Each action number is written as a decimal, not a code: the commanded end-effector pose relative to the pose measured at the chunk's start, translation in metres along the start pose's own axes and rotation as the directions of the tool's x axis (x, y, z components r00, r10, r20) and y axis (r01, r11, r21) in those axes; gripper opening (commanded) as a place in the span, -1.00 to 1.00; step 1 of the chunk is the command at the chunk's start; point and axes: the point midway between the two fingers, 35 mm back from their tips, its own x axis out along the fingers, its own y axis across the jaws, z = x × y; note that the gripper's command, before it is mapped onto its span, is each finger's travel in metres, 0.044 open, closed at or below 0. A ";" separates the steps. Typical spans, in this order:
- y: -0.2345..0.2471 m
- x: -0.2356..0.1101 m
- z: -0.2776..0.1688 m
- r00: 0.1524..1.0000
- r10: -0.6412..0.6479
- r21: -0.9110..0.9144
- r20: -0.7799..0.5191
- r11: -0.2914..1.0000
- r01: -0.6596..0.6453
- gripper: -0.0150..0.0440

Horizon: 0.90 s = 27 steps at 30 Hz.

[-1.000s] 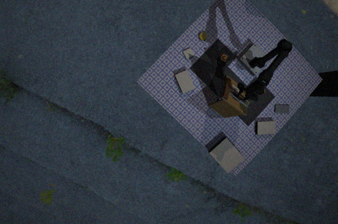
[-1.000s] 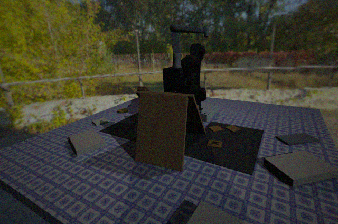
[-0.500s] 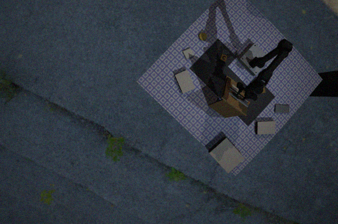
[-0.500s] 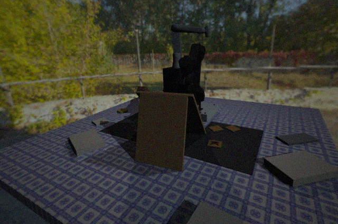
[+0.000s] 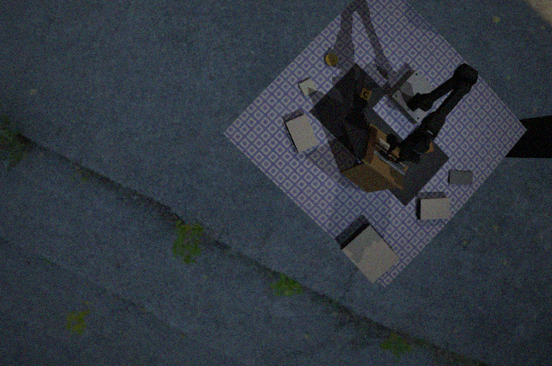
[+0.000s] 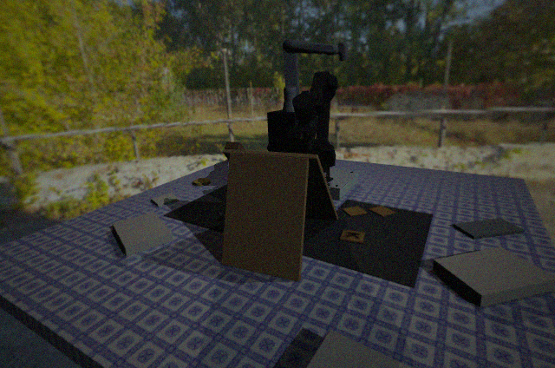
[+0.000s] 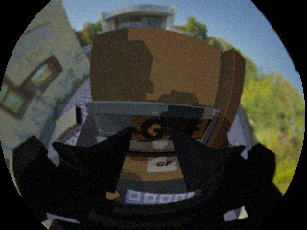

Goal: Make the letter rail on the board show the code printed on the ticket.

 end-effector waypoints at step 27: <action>0.000 -0.022 0.000 1.000 0.004 -0.002 0.000 1.000 -0.004 0.51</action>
